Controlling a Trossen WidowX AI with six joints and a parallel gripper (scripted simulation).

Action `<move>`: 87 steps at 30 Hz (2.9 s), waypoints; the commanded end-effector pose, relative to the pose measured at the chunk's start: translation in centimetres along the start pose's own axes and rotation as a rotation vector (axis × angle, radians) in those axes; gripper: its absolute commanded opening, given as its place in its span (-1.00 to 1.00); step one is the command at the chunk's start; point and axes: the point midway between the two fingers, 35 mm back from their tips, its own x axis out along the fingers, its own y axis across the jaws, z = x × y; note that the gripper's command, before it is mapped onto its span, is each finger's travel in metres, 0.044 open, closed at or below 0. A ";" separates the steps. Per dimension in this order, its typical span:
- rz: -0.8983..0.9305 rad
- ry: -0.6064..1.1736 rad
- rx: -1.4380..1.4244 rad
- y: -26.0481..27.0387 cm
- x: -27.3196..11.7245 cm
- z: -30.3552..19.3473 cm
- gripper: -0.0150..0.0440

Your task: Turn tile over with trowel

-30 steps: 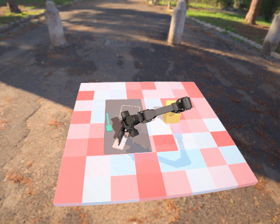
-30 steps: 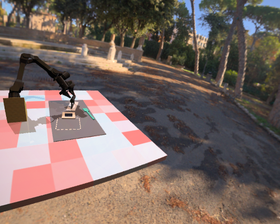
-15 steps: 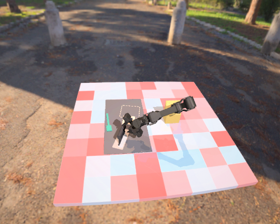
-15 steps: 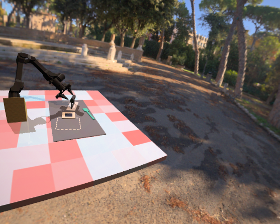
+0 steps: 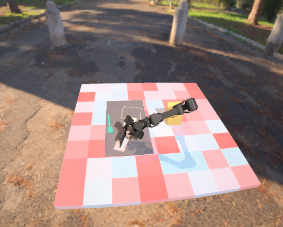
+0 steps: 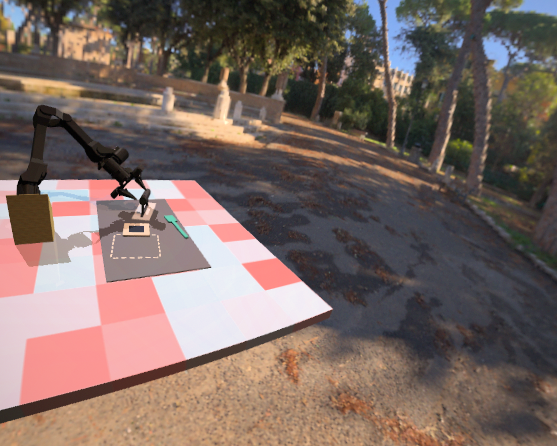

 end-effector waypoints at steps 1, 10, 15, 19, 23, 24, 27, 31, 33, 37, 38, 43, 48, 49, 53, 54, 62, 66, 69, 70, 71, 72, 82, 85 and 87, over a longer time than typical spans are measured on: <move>-0.002 0.007 -0.005 0.0 0.8 -0.1 0.53; -0.002 0.006 -0.005 -0.1 2.2 0.0 0.53; -0.003 0.006 -0.005 -0.1 3.0 0.0 0.53; -0.003 0.006 -0.005 -0.1 3.7 -0.1 0.53; -0.003 0.006 -0.005 0.0 4.3 -0.1 0.53; -0.003 0.006 -0.005 0.0 4.5 -0.1 0.53; -0.003 0.006 -0.005 0.0 4.9 -0.1 0.53; -0.003 0.005 -0.005 0.0 5.2 -0.2 0.44; -0.003 0.005 -0.005 0.0 5.2 -0.2 0.26; -0.003 0.005 -0.005 0.0 5.2 -0.2 -0.03; -0.003 0.005 -0.005 0.0 5.2 -0.2 -0.05; -0.003 0.005 -0.005 0.0 5.2 -0.2 -0.17; -0.003 0.005 -0.005 0.0 5.2 -0.2 -0.28; -0.003 0.005 -0.005 0.0 5.2 -0.2 -0.30; -0.003 0.005 -0.005 0.0 5.2 -0.2 -0.39; -0.003 0.005 -0.005 0.0 5.2 -0.2 -0.42; -0.002 0.006 -0.004 -1.5 4.0 -0.1 -0.49; -0.002 0.005 -0.005 -3.2 2.5 0.0 -0.49; -0.002 0.004 -0.005 -4.4 1.5 0.0 -0.49; -0.002 0.003 -0.005 -4.6 1.3 0.0 -0.49; -0.002 0.003 -0.006 -4.6 1.2 0.0 -0.49; -0.002 0.003 -0.006 -4.6 1.2 0.0 -0.49; 0.003 -0.040 -0.010 -4.2 1.3 -1.0 -0.49; 0.005 -0.063 -0.014 -4.0 1.3 -1.6 -0.49; 0.007 -0.079 -0.017 -3.8 1.2 -1.9 -0.49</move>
